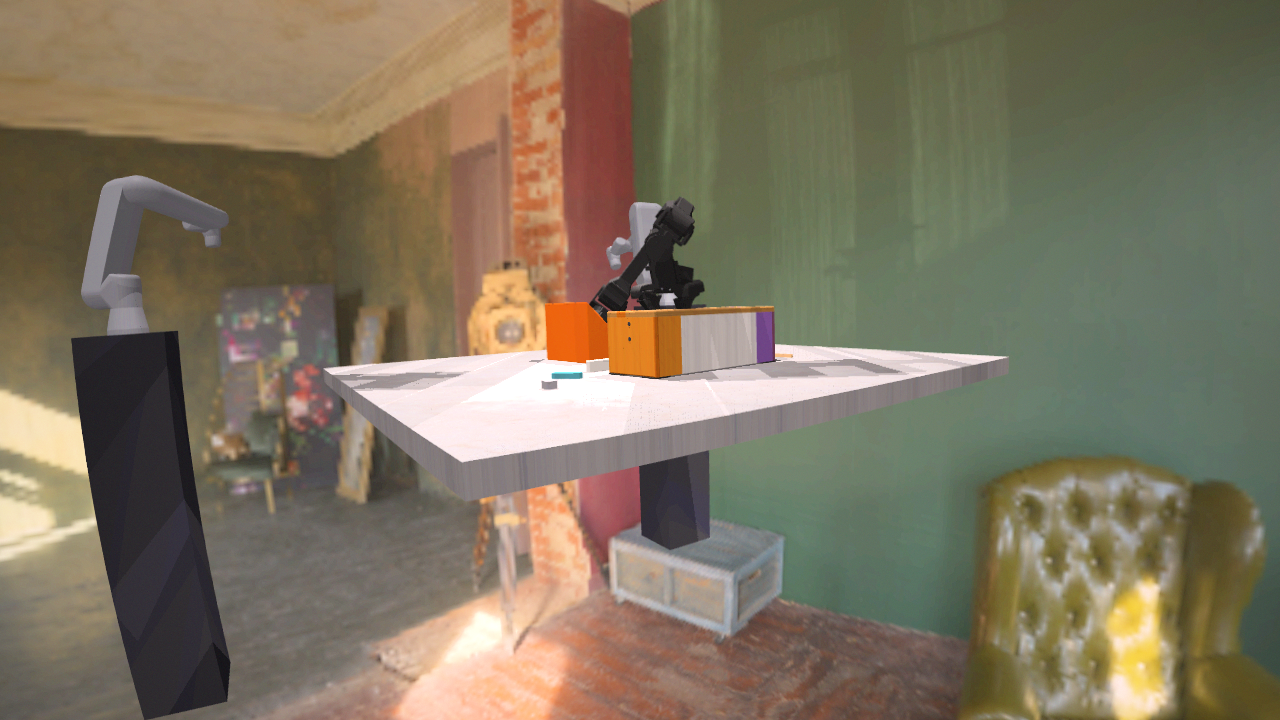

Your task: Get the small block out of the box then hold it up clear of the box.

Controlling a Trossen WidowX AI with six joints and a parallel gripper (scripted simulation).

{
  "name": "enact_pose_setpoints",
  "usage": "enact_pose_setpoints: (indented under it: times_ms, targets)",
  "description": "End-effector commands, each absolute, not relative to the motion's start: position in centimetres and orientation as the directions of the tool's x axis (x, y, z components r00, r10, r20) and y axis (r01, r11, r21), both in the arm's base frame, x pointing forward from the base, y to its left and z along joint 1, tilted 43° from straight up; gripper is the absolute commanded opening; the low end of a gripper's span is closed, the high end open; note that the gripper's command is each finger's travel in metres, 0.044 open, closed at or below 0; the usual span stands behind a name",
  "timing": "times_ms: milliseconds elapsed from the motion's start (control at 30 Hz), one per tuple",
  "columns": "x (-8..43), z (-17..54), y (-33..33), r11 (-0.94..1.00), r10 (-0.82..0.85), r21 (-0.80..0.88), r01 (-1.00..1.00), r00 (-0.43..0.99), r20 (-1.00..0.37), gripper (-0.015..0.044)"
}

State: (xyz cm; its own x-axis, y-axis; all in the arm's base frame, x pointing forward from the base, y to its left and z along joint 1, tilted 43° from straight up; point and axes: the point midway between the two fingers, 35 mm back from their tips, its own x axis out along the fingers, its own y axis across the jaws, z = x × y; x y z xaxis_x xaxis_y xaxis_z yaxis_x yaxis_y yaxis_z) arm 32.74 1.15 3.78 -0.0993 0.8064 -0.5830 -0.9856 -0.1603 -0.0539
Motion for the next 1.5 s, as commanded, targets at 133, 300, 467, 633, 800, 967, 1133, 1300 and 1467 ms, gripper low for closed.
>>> enact_pose_setpoints:
  times_ms: [133,300,467,633,800,967,1133,1300,1467]
  targets:
    - [32.6,4.4,1.8,-0.157,0.808,-0.053,-0.986,-0.098,-0.581,0.04]
    - [32.6,4.7,2.2,-0.157,0.808,-0.053,-0.986,-0.098,-0.58,0.04]
    - [32.5,5.1,2.6,-0.157,0.809,-0.053,-0.986,-0.098,-0.58,0.04]
    - [32.7,4.4,1.9,-0.157,0.808,-0.053,-0.986,-0.098,-0.581,0.04]
    - [32.7,4.4,1.8,-0.157,0.808,-0.053,-0.986,-0.098,-0.581,0.04]
    - [32.6,4.6,2.0,-0.157,0.808,-0.053,-0.986,-0.098,-0.581,0.04]
    - [32.6,4.9,2.4,-0.157,0.808,-0.053,-0.986,-0.098,-0.58,0.04]
    - [32.5,5.2,2.7,-0.157,0.809,-0.053,-0.986,-0.098,-0.58,0.04]
    - [32.4,5.6,3.1,-0.157,0.809,-0.053,-0.986,-0.098,-0.58,0.04]
